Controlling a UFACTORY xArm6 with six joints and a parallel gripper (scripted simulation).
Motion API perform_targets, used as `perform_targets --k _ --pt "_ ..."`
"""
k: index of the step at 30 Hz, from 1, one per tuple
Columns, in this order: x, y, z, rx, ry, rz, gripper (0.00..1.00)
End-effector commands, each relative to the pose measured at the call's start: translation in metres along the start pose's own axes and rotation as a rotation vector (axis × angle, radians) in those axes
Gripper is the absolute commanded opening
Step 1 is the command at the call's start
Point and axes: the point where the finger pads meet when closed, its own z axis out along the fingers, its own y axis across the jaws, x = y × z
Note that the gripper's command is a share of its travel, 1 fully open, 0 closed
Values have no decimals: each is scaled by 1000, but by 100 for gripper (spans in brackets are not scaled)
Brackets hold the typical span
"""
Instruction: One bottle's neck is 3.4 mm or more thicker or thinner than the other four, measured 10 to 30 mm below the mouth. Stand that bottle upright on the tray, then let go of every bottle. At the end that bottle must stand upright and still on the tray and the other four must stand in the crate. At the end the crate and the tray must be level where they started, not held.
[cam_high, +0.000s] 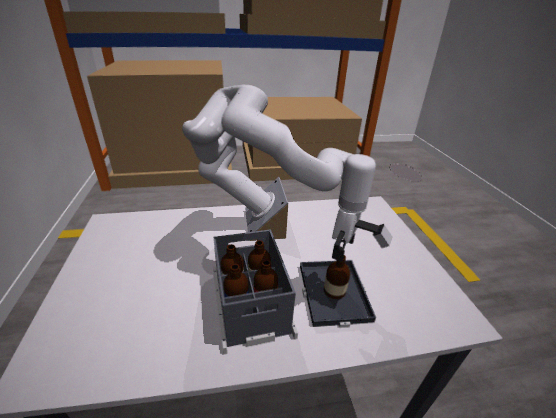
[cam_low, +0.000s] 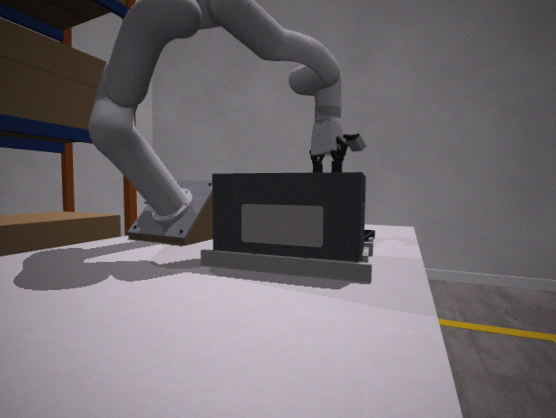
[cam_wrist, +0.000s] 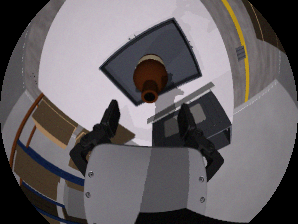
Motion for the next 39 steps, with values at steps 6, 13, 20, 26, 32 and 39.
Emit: perform_targets --k 6,13,20,26,32,39 --pt "1 1 -24 -1 4 1 100" --pt "1 1 -36 -1 4 1 100" --pt "1 1 -46 -1 4 1 100" --pt "1 1 -48 -1 4 1 100" --pt "1 1 -49 -1 4 1 100" --pt "1 1 -49 -1 4 1 0"
